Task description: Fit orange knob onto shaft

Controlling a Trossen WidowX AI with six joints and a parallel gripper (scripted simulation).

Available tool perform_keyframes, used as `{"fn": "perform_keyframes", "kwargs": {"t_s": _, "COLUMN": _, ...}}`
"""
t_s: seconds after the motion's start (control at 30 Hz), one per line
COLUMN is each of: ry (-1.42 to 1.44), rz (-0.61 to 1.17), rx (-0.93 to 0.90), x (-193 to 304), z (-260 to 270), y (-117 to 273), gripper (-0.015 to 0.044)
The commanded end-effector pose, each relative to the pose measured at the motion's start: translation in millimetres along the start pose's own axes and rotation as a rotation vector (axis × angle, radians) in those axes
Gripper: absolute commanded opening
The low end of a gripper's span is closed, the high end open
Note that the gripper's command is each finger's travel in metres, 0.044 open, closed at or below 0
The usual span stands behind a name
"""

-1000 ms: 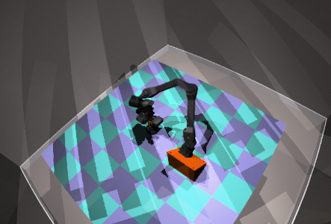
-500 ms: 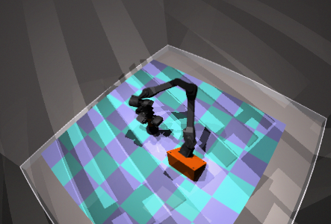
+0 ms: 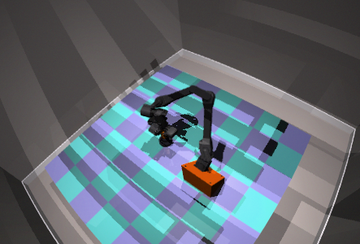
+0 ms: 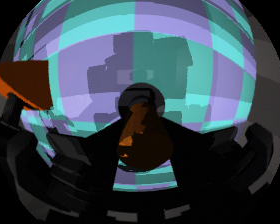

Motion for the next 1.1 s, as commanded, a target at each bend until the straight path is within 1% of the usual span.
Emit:
{"fn": "perform_keyframes", "kwargs": {"t_s": 0.0, "ry": 0.002, "rz": 0.001, "rx": 0.001, "x": 0.3, "z": -0.8, "y": -0.3, "gripper": 0.0}}
{"fn": "perform_keyframes", "kwargs": {"t_s": 0.37, "ry": 0.01, "rz": 0.001, "rx": 0.001, "x": 1.6, "z": -2.5, "y": 4.1, "gripper": 0.0}}
{"fn": "perform_keyframes", "kwargs": {"t_s": 0.6, "ry": 0.211, "rz": 0.002, "rx": 0.001, "x": 1.7, "z": -3.7, "y": 3.5, "gripper": 0.0}}
{"fn": "perform_keyframes", "kwargs": {"t_s": 1.07, "ry": 0.211, "rz": 0.002, "rx": 0.001, "x": 0.7, "z": 0.1, "y": 1.3, "gripper": 0.0}}
Point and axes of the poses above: the point midway between the two fingers, 35 mm back from their tips, its own y axis back along the fingers, its own z axis across the jaws, x = y × z, the point moved 10 cm from there along y, back along the fingers, and after that the axes turned 10 degrees about y, right-handed, at the moved point
